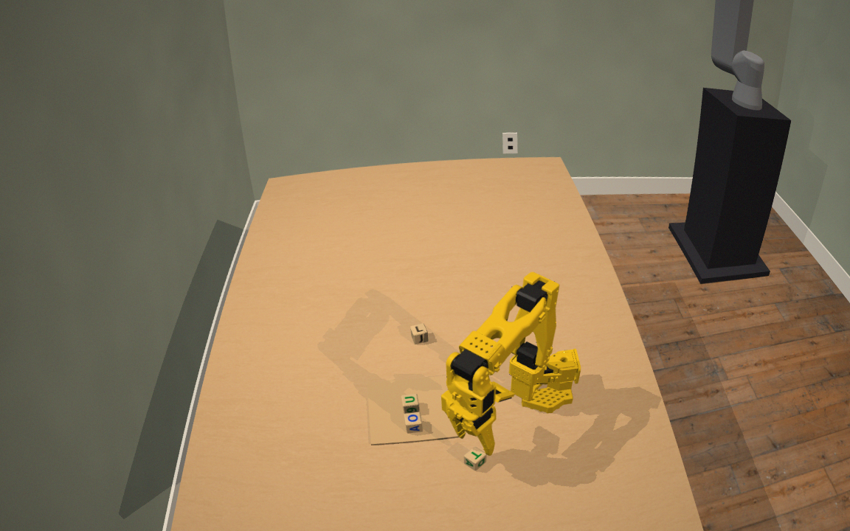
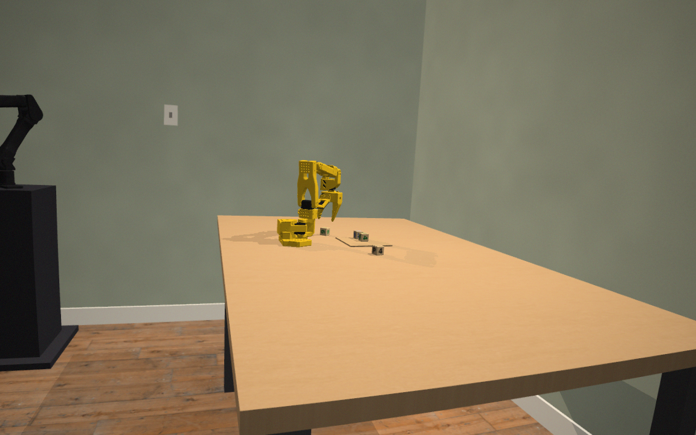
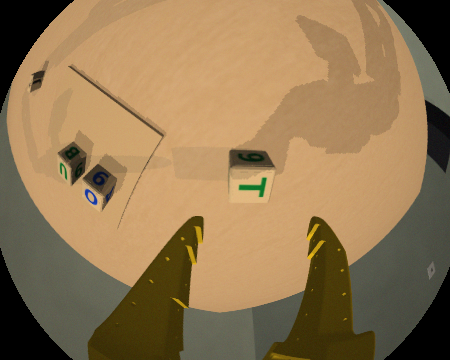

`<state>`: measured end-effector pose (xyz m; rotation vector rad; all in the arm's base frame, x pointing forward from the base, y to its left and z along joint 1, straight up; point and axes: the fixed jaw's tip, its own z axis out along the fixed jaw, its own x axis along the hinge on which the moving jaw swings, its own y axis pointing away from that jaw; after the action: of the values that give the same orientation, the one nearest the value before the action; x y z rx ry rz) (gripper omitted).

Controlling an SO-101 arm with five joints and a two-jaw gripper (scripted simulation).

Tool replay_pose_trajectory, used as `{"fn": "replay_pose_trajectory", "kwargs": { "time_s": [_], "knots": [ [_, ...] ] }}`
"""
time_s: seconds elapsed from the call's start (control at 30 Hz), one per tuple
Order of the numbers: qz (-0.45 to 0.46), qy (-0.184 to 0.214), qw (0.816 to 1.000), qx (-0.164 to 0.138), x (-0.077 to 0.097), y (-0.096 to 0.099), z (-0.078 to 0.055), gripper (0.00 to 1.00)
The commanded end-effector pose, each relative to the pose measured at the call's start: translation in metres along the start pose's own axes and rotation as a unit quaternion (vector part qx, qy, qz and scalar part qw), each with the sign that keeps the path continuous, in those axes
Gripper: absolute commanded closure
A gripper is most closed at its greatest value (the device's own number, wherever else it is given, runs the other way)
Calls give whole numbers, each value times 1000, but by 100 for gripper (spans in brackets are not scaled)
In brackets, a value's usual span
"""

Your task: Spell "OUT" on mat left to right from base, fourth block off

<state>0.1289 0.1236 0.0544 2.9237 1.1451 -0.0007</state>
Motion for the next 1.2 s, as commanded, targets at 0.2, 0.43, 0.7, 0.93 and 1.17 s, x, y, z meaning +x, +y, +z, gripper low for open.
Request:
{"fn": "replay_pose_trajectory", "kwargs": {
  "time_s": [0.2,0.43,0.7,0.93,1.17],
  "knots": [
    [-4,31,1000,3,7,-1,-9,68],
    [-4,31,1000,3,8,-1,-7,68],
    [-4,31,1000,3,9,-1,0,68],
    [-4,31,1000,3,10,-1,9,68],
    [-4,31,1000,3,10,-2,20,68]
  ]
}}
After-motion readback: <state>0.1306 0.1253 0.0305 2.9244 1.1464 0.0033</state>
